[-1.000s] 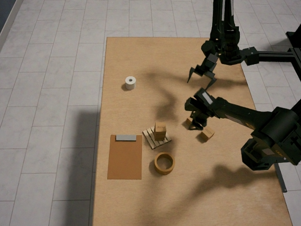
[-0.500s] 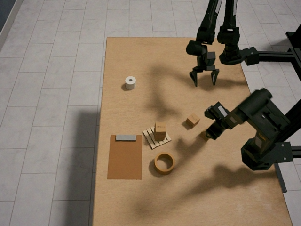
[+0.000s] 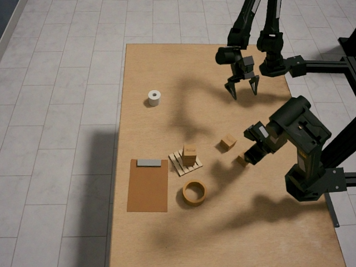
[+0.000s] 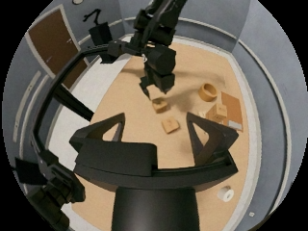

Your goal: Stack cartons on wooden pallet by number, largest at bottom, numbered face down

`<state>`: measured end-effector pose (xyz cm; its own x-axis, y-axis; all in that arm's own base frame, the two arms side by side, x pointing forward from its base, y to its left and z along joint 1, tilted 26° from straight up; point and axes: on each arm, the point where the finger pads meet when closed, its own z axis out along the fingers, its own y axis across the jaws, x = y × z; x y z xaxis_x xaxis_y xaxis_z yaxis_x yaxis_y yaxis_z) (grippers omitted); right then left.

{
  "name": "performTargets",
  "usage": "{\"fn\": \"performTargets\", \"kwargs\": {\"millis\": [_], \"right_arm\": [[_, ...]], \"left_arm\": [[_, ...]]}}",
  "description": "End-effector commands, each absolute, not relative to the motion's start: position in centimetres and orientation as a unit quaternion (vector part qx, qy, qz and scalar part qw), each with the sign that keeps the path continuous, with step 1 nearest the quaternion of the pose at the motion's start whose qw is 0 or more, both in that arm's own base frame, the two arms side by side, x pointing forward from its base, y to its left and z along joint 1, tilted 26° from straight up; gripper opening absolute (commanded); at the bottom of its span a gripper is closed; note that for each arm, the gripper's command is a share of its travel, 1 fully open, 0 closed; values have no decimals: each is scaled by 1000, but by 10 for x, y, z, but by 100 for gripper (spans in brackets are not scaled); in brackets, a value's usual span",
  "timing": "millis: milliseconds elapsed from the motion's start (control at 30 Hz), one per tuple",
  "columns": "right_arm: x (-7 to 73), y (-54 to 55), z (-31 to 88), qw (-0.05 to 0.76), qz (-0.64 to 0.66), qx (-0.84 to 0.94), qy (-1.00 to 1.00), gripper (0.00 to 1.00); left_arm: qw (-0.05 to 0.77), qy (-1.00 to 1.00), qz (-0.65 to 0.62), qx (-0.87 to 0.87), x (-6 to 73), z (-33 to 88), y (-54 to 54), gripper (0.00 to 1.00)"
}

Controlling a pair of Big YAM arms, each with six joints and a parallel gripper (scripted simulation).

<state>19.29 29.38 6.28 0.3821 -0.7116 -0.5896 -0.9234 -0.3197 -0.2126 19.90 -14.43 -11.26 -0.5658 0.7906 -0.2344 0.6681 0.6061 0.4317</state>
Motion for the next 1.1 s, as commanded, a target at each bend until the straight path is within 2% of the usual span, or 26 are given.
{"fn": "performTargets", "kwargs": {"millis": [0,1067], "right_arm": [[204,305,79,283,195,-790,507,100],[197,299,71,273,197,-791,511,100]], "left_arm": [[208,871,148,420,207,-117,-148,79],[208,871,148,420,228,-153,-145,79]]}}
